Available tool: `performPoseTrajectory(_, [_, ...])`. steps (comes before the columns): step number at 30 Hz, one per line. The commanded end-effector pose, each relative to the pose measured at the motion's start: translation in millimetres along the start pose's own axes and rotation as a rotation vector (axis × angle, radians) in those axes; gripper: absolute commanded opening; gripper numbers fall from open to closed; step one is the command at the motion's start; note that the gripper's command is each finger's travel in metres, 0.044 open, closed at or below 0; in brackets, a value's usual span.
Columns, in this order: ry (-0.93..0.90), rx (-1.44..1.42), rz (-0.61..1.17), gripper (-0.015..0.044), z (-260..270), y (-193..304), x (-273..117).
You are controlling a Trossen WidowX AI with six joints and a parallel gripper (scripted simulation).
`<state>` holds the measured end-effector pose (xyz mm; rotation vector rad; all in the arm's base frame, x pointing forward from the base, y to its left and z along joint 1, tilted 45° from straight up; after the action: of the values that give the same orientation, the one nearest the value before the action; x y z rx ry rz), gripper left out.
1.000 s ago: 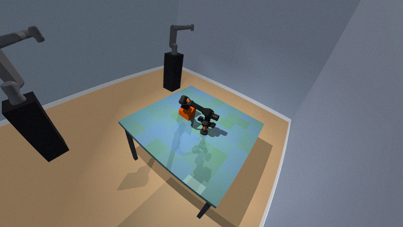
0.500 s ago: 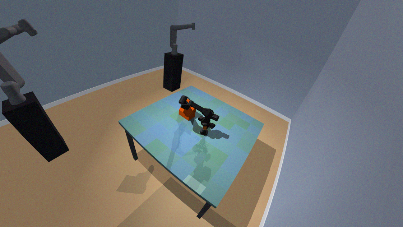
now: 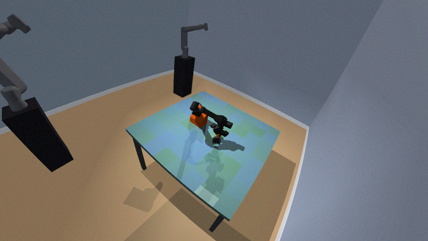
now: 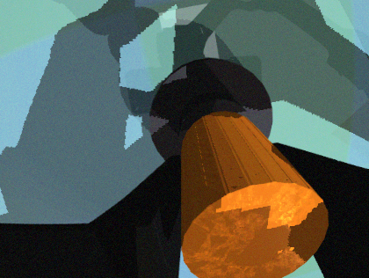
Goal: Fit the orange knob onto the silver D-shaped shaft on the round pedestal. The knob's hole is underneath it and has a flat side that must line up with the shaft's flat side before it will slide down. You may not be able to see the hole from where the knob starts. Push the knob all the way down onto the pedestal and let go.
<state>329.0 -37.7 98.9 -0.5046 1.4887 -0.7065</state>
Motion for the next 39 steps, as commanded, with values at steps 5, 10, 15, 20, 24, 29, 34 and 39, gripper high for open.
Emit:
performPoseTrajectory(5, [-0.001, 0.030, -0.003, 0.0000, 0.5, -0.6, -4.4])
performPoseTrajectory(10, [-0.001, 0.203, -0.003, 0.0000, 0.4, -0.7, -2.8])
performPoseTrajectory(15, [-0.001, 0.213, -0.003, 0.0000, -0.7, -0.3, -0.6])
performPoseTrajectory(20, [-0.001, 0.213, -0.003, 0.0000, -0.7, -0.3, 0.4])
performPoseTrajectory(24, [-0.001, 0.213, -0.003, 0.0000, -0.3, -0.4, 1.2])
performPoseTrajectory(29, [-0.001, 0.213, -0.003, 0.0000, -0.3, -0.4, 0.7])
performPoseTrajectory(34, [-0.001, 0.181, -0.003, 0.0000, -0.3, -0.4, 1.0])
performPoseTrajectory(39, [-0.001, 0.190, -0.003, 0.0000, -0.3, -0.4, 1.2])
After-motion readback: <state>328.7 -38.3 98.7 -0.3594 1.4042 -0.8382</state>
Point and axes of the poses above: the point midway between the two fingers, 35 mm back from their tips, its own x axis out along the fingers, its own z axis across the jaws, y = z × x, the point moved 8 cm from there along -x, back along the fingers, and after that the axes turned 1 degree about -x, right-handed, at the moved point
